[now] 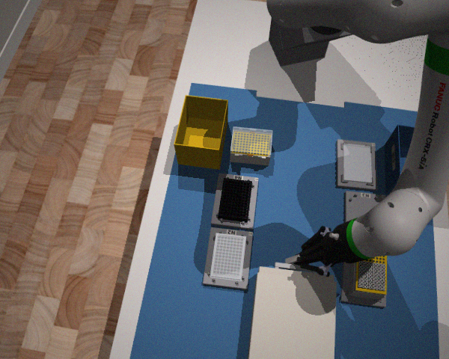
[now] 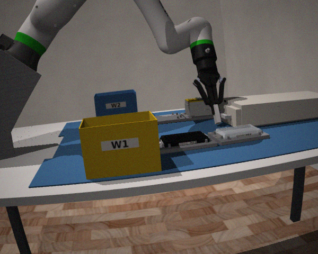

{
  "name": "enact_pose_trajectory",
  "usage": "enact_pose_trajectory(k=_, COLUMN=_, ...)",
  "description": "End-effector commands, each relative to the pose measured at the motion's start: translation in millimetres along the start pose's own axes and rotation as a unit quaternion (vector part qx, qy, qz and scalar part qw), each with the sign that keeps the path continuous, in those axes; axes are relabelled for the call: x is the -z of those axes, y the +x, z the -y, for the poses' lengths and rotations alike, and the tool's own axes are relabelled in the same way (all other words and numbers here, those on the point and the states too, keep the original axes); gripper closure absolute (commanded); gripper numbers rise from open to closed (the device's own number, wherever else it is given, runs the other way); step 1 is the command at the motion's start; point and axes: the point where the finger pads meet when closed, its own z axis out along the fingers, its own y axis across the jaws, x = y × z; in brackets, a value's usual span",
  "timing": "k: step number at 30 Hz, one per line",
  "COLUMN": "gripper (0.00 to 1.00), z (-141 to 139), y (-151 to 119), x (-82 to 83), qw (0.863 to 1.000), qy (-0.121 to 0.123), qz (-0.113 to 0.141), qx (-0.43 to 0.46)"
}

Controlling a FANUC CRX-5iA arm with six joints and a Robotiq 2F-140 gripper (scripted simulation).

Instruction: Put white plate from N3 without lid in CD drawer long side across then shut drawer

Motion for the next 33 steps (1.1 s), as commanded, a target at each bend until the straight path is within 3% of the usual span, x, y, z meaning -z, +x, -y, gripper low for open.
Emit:
enact_pose_trajectory(k=1, gripper=1.0, z=1, y=0, x=0.5, qw=1.0, qy=-0.001, qz=0.0, qx=0.0)
enact_pose_trajectory(k=33, gripper=1.0, z=38, y=0, x=0.4, qw=1.0, qy=-0.001, qz=0.0, qx=0.0)
